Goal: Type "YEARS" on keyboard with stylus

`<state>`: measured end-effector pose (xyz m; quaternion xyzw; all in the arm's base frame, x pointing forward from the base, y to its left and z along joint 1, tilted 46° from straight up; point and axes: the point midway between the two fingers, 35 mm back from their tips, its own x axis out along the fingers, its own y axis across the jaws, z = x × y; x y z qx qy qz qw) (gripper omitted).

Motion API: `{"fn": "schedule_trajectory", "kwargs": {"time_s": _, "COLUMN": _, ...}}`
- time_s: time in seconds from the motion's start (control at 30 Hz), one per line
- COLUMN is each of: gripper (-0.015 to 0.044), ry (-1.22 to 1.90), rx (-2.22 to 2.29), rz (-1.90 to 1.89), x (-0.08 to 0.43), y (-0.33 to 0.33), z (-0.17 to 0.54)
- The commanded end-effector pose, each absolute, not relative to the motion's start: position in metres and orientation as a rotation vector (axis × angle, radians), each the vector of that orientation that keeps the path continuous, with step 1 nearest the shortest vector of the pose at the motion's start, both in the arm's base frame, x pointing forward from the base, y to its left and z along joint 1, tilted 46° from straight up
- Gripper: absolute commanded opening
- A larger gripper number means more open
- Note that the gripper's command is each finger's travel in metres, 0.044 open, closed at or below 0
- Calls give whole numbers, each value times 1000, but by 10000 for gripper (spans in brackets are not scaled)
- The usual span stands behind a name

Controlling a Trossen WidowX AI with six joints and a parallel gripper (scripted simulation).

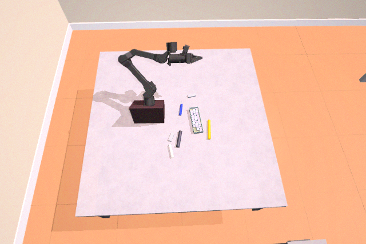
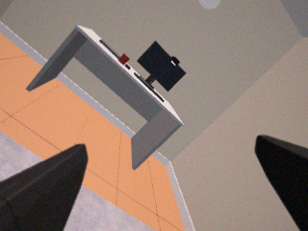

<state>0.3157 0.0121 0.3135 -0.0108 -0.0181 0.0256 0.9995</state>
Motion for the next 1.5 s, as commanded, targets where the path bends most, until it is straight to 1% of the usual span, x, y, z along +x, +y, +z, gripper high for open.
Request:
{"fn": "schedule_trajectory", "kwargs": {"time_s": 0.0, "gripper": 414, "ry": -27, "rx": -23, "rz": 57, "x": 317, "y": 13, "z": 311}}
{"fn": "schedule_trajectory", "kwargs": {"time_s": 0.07, "gripper": 361, "ry": 50, "rx": -29, "rz": 101, "x": 329, "y": 21, "z": 294}}
{"fn": "schedule_trajectory", "kwargs": {"time_s": 0.27, "gripper": 204, "ry": 398, "rx": -14, "rz": 304, "x": 364, "y": 57, "z": 206}}
{"fn": "schedule_trajectory", "kwargs": {"time_s": 0.4, "gripper": 99, "ry": 626, "rx": 50, "rz": 417, "x": 372, "y": 81, "z": 145}}
{"fn": "schedule_trajectory", "kwargs": {"time_s": 0.53, "gripper": 0, "ry": 846, "rx": 104, "rz": 534, "x": 366, "y": 102, "z": 89}}
{"fn": "schedule_trajectory", "kwargs": {"time_s": 0.77, "gripper": 0, "ry": 1232, "rx": 258, "rz": 748, "x": 330, "y": 135, "z": 0}}
{"fn": "schedule_trajectory", "kwargs": {"time_s": 0.93, "gripper": 0, "ry": 1451, "rx": 406, "rz": 852, "x": 299, "y": 150, "z": -43}}
{"fn": "schedule_trajectory", "kwargs": {"time_s": 1.33, "gripper": 0, "ry": 1459, "rx": 412, "rz": 855, "x": 298, "y": 151, "z": -44}}
{"fn": "schedule_trajectory", "kwargs": {"time_s": 1.47, "gripper": 0, "ry": 1459, "rx": 406, "rz": 853, "x": 308, "y": 129, "z": -67}}
